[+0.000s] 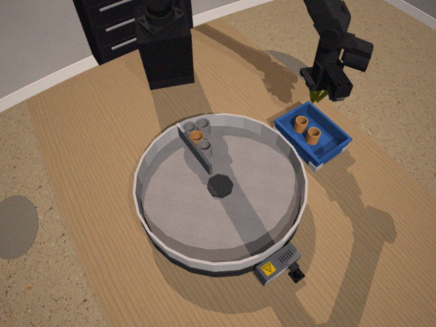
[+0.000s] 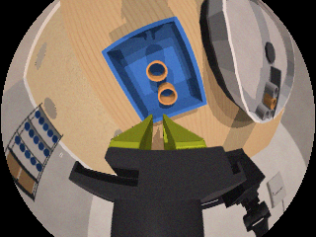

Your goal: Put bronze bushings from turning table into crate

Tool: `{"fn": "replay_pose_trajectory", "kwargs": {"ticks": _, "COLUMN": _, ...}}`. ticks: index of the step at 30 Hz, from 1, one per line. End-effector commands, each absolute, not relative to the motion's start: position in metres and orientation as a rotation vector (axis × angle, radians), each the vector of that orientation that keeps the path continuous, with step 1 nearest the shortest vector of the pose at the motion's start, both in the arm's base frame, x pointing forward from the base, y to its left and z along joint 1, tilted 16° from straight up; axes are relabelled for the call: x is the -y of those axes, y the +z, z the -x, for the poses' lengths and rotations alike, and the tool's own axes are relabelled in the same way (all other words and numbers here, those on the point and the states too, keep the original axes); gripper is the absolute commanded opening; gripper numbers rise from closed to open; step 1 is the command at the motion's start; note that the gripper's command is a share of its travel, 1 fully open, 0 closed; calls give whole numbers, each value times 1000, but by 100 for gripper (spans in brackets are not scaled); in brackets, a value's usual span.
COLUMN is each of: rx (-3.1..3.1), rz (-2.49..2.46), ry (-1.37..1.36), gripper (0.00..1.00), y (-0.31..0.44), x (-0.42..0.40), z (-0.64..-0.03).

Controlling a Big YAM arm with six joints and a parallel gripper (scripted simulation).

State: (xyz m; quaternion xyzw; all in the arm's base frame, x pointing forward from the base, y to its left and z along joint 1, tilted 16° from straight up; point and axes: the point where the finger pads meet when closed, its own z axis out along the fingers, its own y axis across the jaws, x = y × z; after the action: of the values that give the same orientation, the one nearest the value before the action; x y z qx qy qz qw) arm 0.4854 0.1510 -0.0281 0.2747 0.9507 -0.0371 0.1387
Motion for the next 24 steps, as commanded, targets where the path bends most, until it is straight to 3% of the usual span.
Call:
{"fn": "replay_pose_trajectory", "kwargs": {"ticks": 1, "rx": -2738, "rz": -788, "ry": -94, "gripper": 13, "y": -18, "x": -161, "z": -486}}
{"fn": "replay_pose_trajectory", "kwargs": {"ticks": 15, "rx": -2739, "rz": -790, "ry": -95, "gripper": 14, "y": -18, "x": -160, "z": -485}}
{"fn": "replay_pose_trajectory", "kwargs": {"ticks": 24, "rx": -2715, "rz": -792, "ry": -78, "gripper": 14, "y": -12, "x": -97, "z": -465}}
